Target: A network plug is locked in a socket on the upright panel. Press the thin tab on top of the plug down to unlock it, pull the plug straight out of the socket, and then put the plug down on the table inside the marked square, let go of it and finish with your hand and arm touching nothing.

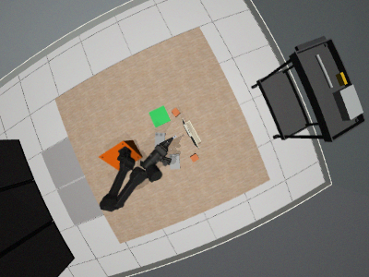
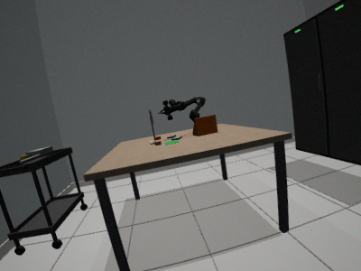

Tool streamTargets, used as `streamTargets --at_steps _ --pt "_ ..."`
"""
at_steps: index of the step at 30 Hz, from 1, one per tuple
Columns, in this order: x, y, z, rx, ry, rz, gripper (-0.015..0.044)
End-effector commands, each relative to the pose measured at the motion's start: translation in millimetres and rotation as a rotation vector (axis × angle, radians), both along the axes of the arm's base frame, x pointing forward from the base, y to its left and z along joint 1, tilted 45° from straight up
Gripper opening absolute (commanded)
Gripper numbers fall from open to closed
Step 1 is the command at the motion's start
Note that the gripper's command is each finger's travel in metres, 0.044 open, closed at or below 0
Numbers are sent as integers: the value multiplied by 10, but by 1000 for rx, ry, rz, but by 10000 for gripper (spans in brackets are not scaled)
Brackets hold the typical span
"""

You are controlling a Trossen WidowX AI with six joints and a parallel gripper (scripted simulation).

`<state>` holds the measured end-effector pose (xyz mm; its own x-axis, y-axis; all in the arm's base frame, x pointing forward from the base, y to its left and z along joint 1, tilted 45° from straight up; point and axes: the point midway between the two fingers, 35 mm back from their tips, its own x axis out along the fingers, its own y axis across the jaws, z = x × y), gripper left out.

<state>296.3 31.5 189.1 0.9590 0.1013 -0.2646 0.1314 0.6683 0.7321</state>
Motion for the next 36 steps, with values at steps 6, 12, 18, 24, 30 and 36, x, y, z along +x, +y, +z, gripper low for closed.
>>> streamTargets --at_steps 6,12,18,24,30,36 --pt "106 35 -212 24 89 -45 0" --pt "163 59 -371 32 148 -75 0" --pt "202 100 -545 36 209 -99 0" --pt "226 149 -727 35 270 -120 0" --pt "242 181 -904 22 326 -148 0" --pt "250 208 -1076 7 376 -178 0"
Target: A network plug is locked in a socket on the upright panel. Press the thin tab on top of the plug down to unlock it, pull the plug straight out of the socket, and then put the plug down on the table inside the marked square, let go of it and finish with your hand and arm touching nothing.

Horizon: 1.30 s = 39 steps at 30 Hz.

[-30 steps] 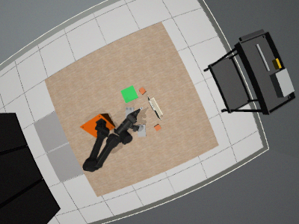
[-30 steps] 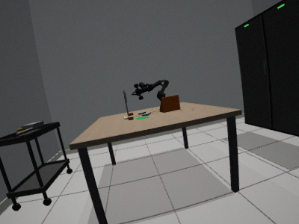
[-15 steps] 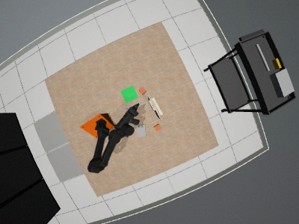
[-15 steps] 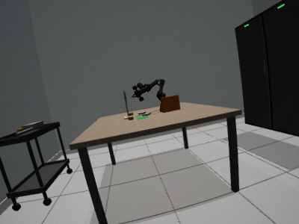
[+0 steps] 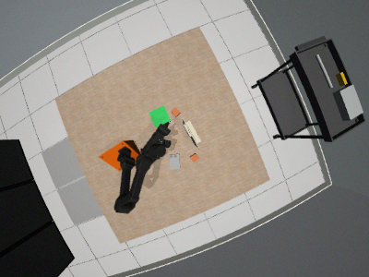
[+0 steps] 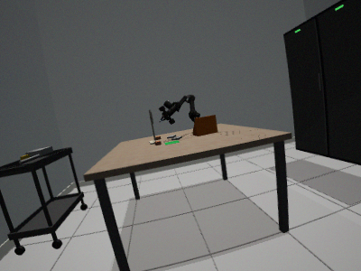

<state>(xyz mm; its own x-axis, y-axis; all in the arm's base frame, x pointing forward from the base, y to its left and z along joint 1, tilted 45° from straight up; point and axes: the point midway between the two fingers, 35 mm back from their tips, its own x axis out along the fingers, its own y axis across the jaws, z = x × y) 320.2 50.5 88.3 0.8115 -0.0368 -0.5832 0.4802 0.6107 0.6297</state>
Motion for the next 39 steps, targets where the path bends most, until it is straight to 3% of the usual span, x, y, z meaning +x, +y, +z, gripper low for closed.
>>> streamTargets --at_steps 1,39 --pt "13 21 -96 -9 28 -23 0" --pt "-106 91 -1084 -185 242 -226 0"
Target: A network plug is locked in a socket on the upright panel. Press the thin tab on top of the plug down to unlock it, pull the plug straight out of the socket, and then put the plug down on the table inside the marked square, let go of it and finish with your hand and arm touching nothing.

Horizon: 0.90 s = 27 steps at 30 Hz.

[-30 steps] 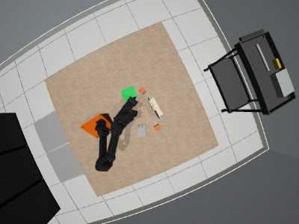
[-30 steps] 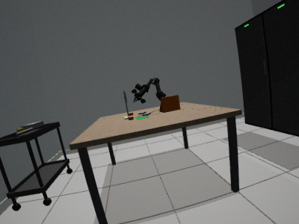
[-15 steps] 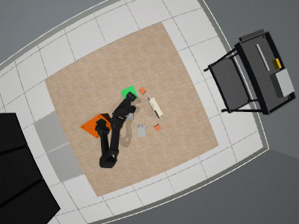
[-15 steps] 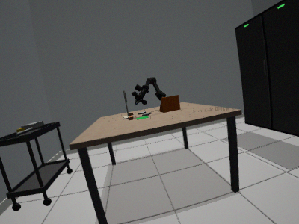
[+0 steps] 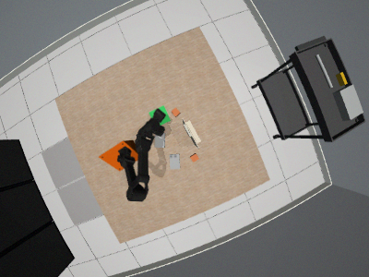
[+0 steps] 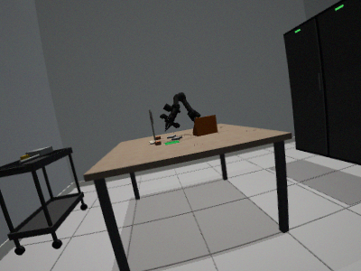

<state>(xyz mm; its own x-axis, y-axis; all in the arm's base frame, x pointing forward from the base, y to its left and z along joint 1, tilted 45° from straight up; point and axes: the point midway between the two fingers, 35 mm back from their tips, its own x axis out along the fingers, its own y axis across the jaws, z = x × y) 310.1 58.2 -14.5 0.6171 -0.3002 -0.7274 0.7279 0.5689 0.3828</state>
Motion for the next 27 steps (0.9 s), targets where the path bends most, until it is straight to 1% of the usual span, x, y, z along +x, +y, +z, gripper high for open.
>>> streamTargets --at_steps 1,18,27 --pt "-13 14 -81 -25 7 -18 0" --pt "-162 -4 -465 -148 51 -78 0" --pt "-160 -56 -542 -153 53 -80 0"
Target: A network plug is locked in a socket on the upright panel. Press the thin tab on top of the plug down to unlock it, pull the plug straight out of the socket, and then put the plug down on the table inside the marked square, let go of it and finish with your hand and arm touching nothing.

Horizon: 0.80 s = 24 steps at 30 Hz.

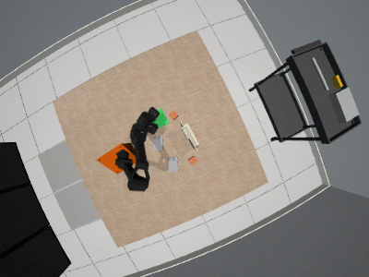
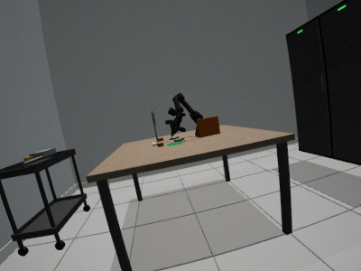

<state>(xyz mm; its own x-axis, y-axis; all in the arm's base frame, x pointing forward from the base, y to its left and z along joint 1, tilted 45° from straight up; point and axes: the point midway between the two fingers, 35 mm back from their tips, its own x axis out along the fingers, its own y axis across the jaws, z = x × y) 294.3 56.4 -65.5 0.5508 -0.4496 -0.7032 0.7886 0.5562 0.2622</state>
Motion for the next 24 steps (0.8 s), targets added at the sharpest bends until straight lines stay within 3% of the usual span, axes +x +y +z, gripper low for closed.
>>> streamTargets --at_steps 1,24 --pt "-1 -47 -42 -8 2 -2 0" --pt "5 -270 -275 -9 3 -2 0"
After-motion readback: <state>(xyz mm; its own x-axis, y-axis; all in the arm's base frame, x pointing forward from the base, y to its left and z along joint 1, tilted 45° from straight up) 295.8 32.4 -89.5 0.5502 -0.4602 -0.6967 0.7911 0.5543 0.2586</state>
